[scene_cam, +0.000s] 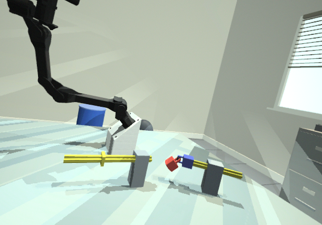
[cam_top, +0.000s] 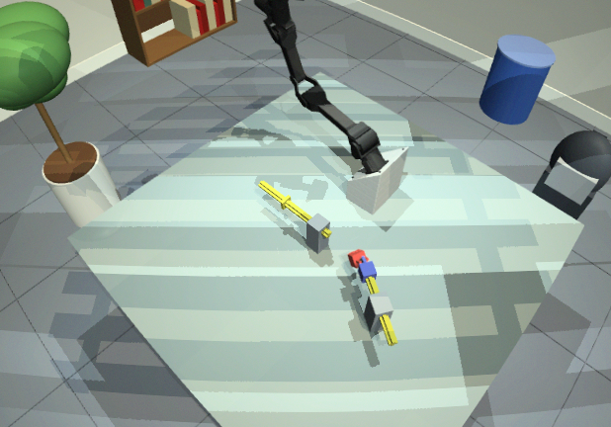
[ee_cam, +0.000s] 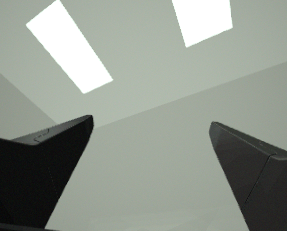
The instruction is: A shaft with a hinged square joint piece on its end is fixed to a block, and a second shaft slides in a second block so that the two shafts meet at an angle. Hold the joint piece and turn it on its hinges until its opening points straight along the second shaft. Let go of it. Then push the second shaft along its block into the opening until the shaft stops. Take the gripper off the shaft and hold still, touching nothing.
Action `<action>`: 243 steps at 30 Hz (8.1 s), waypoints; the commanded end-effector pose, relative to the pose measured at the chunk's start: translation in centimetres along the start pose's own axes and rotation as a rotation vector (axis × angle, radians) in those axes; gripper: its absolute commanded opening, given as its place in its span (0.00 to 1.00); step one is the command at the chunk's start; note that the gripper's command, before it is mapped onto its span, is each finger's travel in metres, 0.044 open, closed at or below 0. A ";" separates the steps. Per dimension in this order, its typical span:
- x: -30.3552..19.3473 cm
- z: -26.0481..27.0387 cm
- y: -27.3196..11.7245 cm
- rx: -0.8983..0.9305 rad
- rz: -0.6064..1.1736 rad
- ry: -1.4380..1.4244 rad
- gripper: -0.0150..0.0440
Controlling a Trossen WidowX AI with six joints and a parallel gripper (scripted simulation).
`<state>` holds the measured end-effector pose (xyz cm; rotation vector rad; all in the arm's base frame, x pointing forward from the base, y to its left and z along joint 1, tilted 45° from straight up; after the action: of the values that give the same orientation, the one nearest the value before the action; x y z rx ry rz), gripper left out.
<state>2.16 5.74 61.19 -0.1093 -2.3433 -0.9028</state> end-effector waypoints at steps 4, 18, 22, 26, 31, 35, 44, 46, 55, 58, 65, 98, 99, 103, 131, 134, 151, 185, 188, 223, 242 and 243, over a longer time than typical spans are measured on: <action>-5.2 4.0 4.3 0.076 0.218 0.065 1.00; -15.9 9.4 8.3 0.128 0.611 0.177 1.00; -19.1 10.7 8.6 0.121 0.731 0.216 1.00; -22.3 12.0 8.7 0.110 0.849 0.263 1.00; -26.5 13.6 8.4 0.086 0.996 0.333 1.00; -29.7 14.9 7.9 0.058 1.119 0.382 1.00; -36.6 17.9 5.6 -0.034 1.399 0.472 1.00; -38.0 18.5 4.9 -0.060 1.461 0.488 1.00; -44.1 21.0 0.6 -0.172 1.746 0.526 1.00; -45.8 21.8 -1.0 -0.223 1.835 0.532 1.00; -49.2 23.3 -4.9 -0.368 2.032 0.527 1.00; -54.8 27.4 -22.7 -1.024 2.631 0.137 1.00; -54.8 27.4 -22.7 -1.031 2.628 0.140 1.00; -54.8 27.3 -22.9 -1.175 2.565 0.185 1.00; -54.2 26.5 -24.3 -2.247 1.786 0.568 1.00; -54.1 26.4 -24.4 -2.344 1.678 0.607 1.00; -53.7 25.9 -25.2 -2.813 0.980 0.808 1.00; -56.5 25.8 -33.0 -2.909 0.773 0.849 1.00; -57.4 26.5 -32.7 -2.909 0.772 0.850 1.00; -60.0 27.6 -35.0 -2.908 0.771 0.850 0.60; -60.0 27.6 -35.0 -2.908 0.771 0.850 0.56; -60.0 27.6 -35.0 -2.908 0.771 0.850 0.56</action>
<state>26.20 4.84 -9.45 -1.0945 1.0881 -2.0347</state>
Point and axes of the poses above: the point midway between the two fingers, 35 mm back from their tips, its own y axis out along the fingers, its own z axis across the jaws, x = y × z, the point moved 7 cm from there along -y, back along the fingers, and after that the axes turned 7 degrees about y, right-handed, at the moved point
